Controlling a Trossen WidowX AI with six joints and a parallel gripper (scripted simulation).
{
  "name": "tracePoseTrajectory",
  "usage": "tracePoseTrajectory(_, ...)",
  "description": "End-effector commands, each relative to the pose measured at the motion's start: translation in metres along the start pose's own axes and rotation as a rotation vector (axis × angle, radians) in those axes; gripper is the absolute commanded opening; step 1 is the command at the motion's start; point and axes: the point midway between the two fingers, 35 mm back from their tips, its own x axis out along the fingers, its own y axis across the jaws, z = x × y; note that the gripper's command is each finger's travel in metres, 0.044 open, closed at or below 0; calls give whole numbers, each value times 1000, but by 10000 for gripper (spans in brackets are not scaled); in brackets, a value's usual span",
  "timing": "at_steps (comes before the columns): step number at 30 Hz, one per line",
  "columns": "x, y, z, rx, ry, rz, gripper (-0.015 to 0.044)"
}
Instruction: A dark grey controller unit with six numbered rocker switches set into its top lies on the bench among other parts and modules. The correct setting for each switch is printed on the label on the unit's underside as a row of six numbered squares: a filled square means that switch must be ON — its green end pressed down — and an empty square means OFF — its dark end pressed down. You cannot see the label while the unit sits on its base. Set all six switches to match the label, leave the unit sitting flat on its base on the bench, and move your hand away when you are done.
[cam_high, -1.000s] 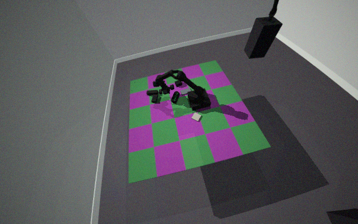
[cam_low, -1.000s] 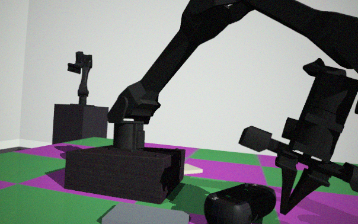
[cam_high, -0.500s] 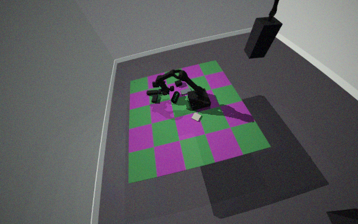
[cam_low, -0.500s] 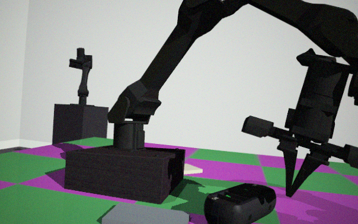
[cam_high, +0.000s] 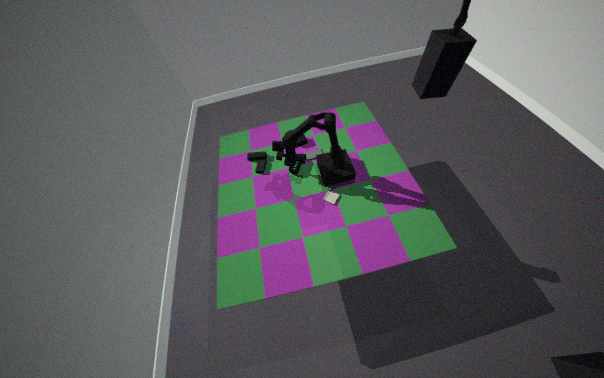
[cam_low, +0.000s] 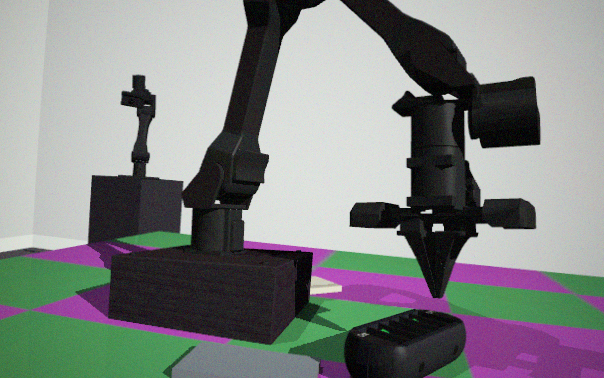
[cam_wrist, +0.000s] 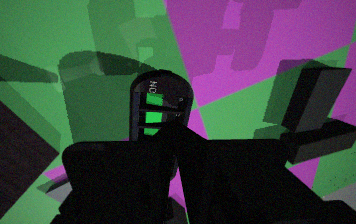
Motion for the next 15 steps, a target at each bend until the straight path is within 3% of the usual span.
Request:
tracePoseTrajectory(1,1,27,9,62,-26,-77,0)
tracePoseTrajectory(7,9,64,17,140,-67,-169,0)
tracePoseTrajectory(15,9,65,18,142,-68,-172,0)
